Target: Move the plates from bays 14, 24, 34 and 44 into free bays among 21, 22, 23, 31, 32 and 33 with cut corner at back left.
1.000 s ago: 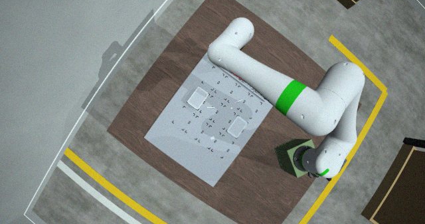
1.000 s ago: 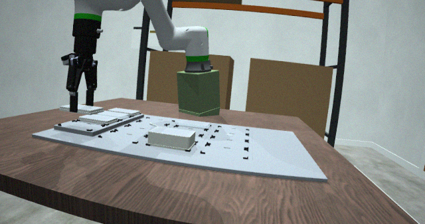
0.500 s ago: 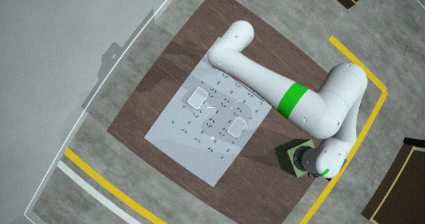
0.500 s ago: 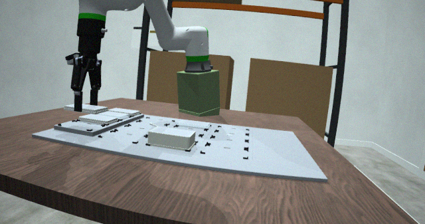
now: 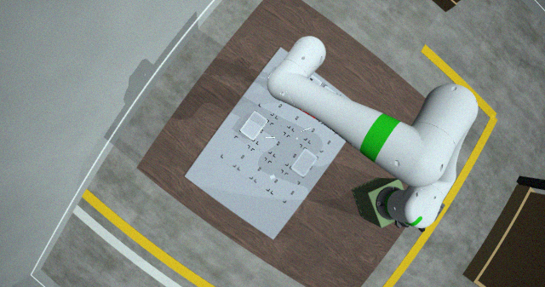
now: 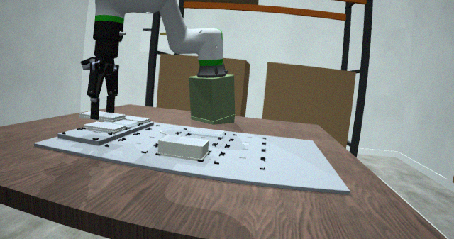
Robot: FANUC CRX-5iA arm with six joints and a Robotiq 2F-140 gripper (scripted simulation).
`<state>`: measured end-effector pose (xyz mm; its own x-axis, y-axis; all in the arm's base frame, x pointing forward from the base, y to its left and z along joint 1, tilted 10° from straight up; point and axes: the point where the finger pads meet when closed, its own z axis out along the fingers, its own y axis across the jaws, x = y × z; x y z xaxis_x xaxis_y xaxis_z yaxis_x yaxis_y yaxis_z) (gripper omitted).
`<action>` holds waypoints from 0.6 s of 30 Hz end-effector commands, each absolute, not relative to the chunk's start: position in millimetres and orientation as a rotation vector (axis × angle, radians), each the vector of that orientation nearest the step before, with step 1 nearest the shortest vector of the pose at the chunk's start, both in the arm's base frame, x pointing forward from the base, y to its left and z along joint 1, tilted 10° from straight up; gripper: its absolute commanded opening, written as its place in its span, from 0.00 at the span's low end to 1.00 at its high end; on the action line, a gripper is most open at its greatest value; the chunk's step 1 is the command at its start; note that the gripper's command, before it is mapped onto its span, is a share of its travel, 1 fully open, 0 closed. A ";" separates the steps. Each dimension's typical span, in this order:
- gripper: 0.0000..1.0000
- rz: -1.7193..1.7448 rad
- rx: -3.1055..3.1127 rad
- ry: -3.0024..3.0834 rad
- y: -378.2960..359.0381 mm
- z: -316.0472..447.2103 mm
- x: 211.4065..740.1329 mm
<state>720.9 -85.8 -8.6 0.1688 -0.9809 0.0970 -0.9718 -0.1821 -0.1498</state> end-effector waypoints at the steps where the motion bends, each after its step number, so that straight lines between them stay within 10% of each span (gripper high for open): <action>1: 0.10 -0.269 -2.359 1.973 -77.0 -9.2 713.4; 18: 0.10 -0.269 -2.359 1.973 -48.1 -15.9 686.5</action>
<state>692.1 -55.0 -15.6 0.1688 -0.9808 0.0971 -0.9718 -0.1821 -0.1499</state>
